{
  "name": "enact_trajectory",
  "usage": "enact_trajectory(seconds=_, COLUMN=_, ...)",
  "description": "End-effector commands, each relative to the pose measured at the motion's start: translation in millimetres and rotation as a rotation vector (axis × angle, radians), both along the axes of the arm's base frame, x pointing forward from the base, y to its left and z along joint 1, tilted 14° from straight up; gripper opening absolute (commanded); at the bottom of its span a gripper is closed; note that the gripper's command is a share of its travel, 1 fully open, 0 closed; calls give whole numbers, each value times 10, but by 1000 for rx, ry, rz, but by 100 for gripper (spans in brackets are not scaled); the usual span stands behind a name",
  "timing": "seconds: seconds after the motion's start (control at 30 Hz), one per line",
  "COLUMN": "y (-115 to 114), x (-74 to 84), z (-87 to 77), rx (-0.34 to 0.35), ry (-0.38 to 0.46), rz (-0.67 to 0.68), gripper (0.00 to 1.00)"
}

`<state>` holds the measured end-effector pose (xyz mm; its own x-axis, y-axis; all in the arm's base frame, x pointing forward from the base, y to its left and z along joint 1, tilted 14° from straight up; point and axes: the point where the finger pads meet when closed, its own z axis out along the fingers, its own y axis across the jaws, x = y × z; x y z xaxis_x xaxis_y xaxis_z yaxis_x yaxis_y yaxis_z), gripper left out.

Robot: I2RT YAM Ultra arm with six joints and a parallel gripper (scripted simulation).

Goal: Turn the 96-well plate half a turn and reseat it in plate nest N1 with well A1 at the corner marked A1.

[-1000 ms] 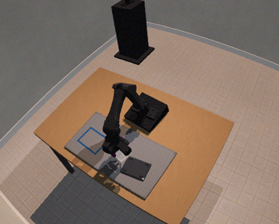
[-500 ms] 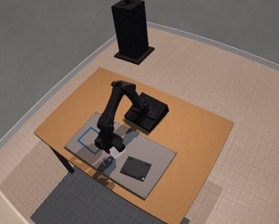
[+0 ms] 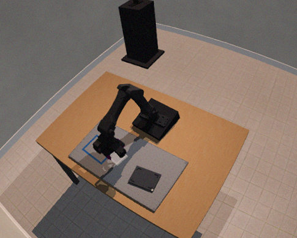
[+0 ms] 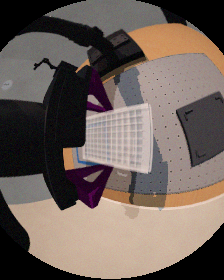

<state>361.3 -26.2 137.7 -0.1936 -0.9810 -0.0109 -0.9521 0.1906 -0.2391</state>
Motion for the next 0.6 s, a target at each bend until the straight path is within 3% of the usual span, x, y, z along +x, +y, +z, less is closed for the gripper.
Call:
enact_trajectory(seconds=0.0, y=-56, x=19, z=127, rx=10, ry=-47, rz=24, gripper=0)
enact_trajectory(seconds=0.17, y=-233, x=69, z=199, rx=4, ry=-72, rz=24, gripper=0)
enact_trajectory(seconds=0.33, y=-404, x=64, z=67, rx=9, ry=-33, rz=24, gripper=0)
enact_trajectory(seconds=0.43, y=-502, x=38, z=142, rx=5, ry=-50, rz=24, gripper=0)
enact_trajectory(seconds=0.57, y=-569, x=29, z=103, rx=7, ry=-36, rz=24, gripper=0)
